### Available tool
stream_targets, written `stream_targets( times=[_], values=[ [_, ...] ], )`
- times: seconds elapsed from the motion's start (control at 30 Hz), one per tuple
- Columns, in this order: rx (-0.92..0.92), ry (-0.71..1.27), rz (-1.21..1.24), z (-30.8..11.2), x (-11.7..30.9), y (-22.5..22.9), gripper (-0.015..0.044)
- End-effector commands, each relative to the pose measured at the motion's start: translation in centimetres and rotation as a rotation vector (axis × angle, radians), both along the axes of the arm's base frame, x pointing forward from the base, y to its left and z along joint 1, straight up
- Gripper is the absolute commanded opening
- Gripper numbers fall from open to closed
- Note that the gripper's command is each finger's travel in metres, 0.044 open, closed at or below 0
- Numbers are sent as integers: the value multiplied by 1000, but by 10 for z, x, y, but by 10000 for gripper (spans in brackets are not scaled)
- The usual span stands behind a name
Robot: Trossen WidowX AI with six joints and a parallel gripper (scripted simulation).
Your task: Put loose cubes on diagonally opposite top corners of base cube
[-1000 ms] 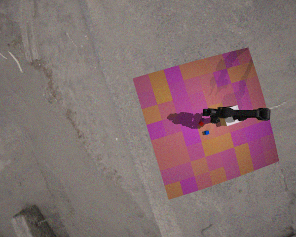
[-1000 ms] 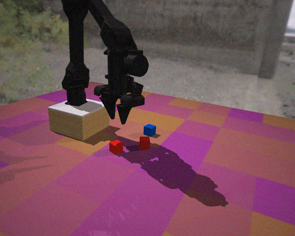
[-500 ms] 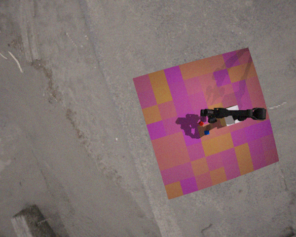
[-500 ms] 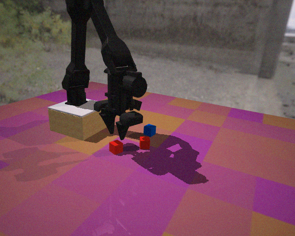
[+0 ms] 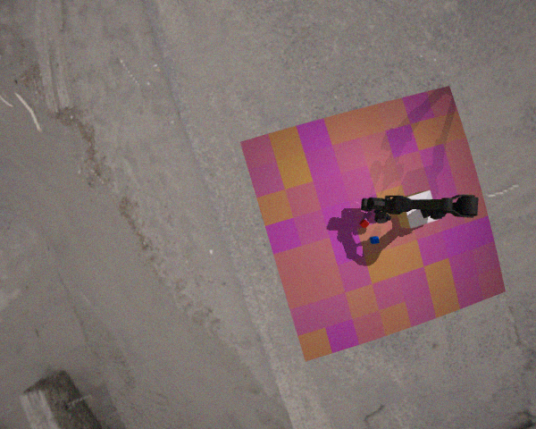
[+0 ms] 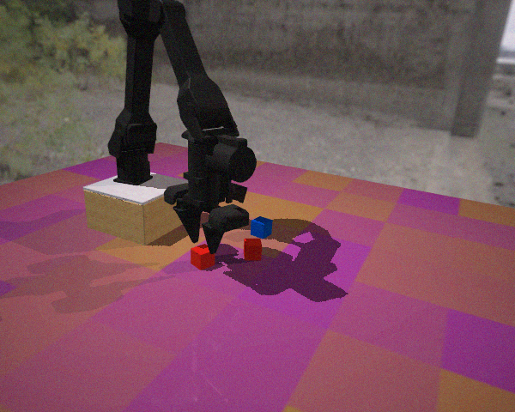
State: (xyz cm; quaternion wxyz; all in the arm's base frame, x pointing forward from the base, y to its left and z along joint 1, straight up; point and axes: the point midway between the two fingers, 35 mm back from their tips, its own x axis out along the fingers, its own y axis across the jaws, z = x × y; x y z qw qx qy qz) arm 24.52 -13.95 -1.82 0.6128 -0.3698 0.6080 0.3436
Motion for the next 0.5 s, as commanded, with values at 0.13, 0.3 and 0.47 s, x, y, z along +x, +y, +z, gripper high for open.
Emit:
stream_targets(
  times=[0.13,0.3,0.47],
  values=[
    [10,9,6,-17,-3,2,265],
    [10,9,6,-22,-3,3,265],
    [10,9,6,-22,-3,3,134]
  ],
)
